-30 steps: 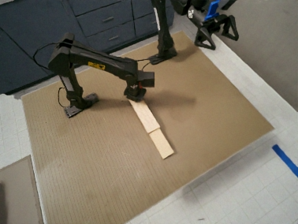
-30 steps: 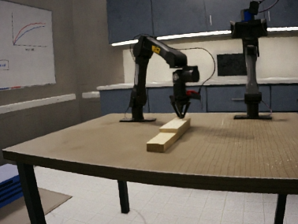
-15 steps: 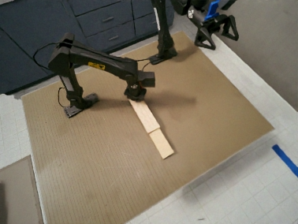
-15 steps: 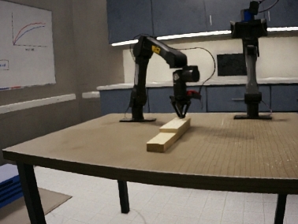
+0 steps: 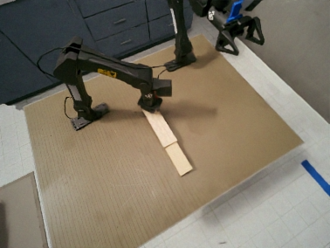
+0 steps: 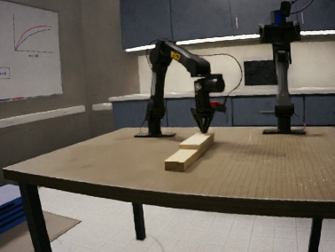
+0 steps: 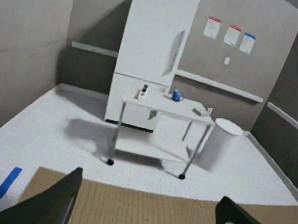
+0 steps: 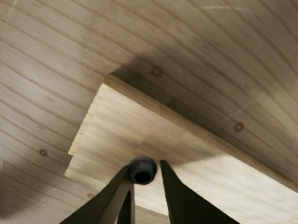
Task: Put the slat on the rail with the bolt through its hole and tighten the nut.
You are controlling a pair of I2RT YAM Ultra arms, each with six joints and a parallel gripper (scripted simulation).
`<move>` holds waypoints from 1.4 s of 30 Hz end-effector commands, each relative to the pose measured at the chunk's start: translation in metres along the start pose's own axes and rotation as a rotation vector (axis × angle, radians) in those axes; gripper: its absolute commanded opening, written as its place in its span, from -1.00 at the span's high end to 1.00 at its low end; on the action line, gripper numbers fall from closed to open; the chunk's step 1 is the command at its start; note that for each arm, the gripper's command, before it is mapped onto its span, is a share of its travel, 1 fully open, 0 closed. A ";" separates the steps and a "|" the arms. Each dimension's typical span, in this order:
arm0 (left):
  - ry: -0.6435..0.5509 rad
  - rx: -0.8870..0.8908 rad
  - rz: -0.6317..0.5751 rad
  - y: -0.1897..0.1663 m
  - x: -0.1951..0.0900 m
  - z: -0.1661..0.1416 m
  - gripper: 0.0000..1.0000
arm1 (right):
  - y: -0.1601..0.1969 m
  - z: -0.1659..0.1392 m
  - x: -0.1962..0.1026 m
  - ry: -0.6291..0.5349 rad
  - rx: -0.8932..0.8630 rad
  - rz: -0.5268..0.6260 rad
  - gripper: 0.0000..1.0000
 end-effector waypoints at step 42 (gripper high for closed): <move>-0.012 0.000 0.003 0.001 -0.001 0.003 -1.00 | -0.002 0.001 -0.005 -0.012 0.426 -0.008 0.75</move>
Point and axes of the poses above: on each arm, the point where the finger pads meet when closed, its own x axis out along the fingers, its own y axis across the jaws, z = x × y, the point moved 9 cm from there along -x, back along the fingers, and after that the axes turned 13 degrees about x, right-handed, at the moved point
